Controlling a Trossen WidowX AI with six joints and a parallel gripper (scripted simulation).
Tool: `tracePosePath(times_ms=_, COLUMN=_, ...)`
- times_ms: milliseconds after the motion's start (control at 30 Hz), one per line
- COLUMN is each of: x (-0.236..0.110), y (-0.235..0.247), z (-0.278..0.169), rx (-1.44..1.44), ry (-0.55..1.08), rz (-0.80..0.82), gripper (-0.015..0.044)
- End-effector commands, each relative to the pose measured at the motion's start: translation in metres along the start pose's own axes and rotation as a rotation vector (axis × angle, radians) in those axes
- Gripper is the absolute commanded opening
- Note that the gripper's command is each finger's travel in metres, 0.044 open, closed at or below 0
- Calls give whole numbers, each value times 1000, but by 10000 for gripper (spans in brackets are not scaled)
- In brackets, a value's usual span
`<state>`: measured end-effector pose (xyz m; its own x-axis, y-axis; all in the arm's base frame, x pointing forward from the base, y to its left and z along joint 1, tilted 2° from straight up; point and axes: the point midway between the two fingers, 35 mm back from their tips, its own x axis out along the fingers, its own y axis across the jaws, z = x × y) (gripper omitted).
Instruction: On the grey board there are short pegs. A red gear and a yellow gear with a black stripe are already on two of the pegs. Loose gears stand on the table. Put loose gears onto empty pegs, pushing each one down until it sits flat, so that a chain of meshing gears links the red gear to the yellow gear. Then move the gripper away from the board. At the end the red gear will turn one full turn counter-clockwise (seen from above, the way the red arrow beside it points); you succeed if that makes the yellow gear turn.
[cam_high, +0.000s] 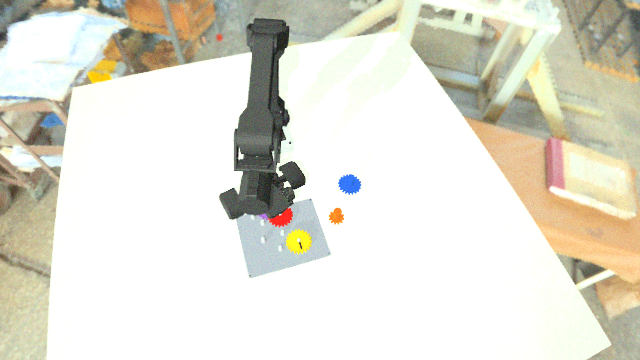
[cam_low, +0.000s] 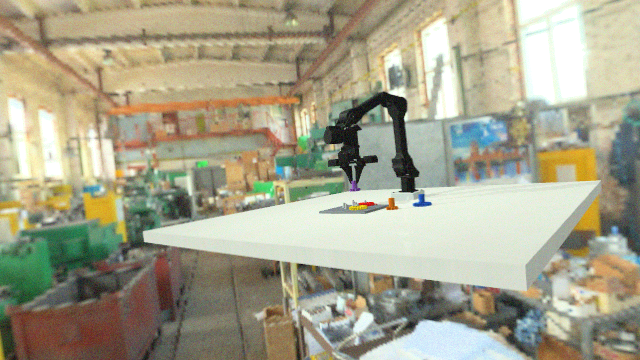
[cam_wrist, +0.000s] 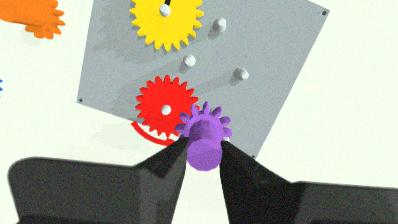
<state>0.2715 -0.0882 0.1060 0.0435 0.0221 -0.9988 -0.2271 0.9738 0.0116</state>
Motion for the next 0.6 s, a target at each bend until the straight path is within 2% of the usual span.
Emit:
tracePosePath(times_ms=0, x=6, y=-7, z=-3, rx=-2, ry=4, rz=8, gripper=0)
tracePosePath(times_ms=567, x=5, y=-13, z=-6, rx=-4, ry=4, rz=8, gripper=0)
